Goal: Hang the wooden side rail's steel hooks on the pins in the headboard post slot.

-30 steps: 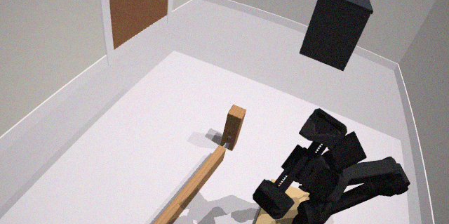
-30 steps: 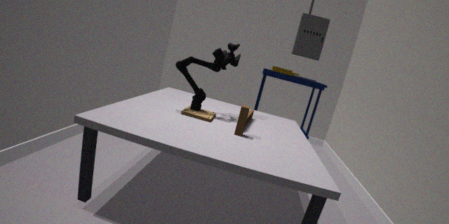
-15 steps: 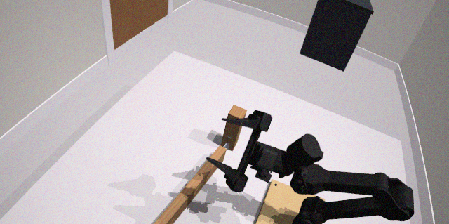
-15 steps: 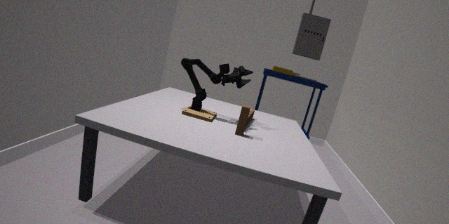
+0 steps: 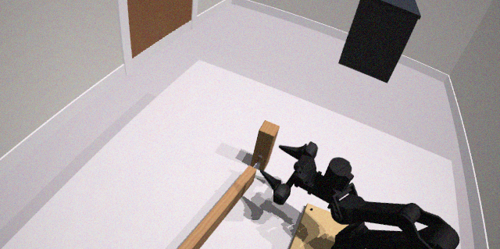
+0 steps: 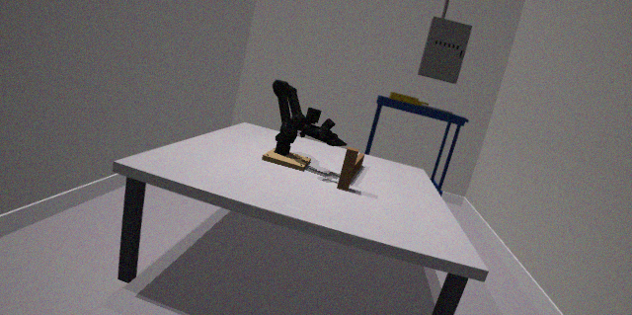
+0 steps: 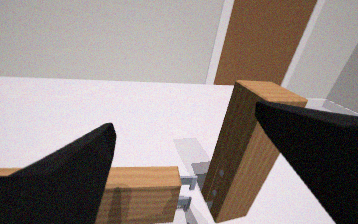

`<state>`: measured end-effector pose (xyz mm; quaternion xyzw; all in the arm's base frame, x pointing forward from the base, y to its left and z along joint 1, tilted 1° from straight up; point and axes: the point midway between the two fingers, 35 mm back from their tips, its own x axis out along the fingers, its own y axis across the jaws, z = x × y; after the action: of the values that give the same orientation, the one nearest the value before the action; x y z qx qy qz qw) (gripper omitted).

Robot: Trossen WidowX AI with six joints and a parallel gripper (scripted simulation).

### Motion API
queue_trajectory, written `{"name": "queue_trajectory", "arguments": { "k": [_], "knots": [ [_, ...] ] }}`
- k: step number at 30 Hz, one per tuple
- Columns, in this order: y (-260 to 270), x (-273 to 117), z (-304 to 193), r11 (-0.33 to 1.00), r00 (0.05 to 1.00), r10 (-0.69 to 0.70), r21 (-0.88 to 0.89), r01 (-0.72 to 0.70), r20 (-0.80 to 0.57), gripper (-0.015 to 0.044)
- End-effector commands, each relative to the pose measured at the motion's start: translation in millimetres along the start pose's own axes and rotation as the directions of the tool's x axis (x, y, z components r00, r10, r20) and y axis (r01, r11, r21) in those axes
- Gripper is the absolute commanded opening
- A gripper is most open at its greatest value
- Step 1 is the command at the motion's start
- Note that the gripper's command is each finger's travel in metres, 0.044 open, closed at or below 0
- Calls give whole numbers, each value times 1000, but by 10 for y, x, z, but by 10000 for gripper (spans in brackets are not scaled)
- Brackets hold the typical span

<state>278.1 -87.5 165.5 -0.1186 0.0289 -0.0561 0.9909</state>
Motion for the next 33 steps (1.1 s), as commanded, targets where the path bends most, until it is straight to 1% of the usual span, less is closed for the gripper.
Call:
{"name": "queue_trajectory", "arguments": {
  "k": [1,3,29,33],
  "knots": [
    [-223,-241,-580,973,981,-108,187,138,-163,440],
    [-250,-282,-652,964,975,-123,211,161,-184,440],
    [-250,-282,-652,964,975,-123,211,161,-184,440],
    [-262,-186,-651,950,964,-134,246,191,-230,440]
  ]
}}
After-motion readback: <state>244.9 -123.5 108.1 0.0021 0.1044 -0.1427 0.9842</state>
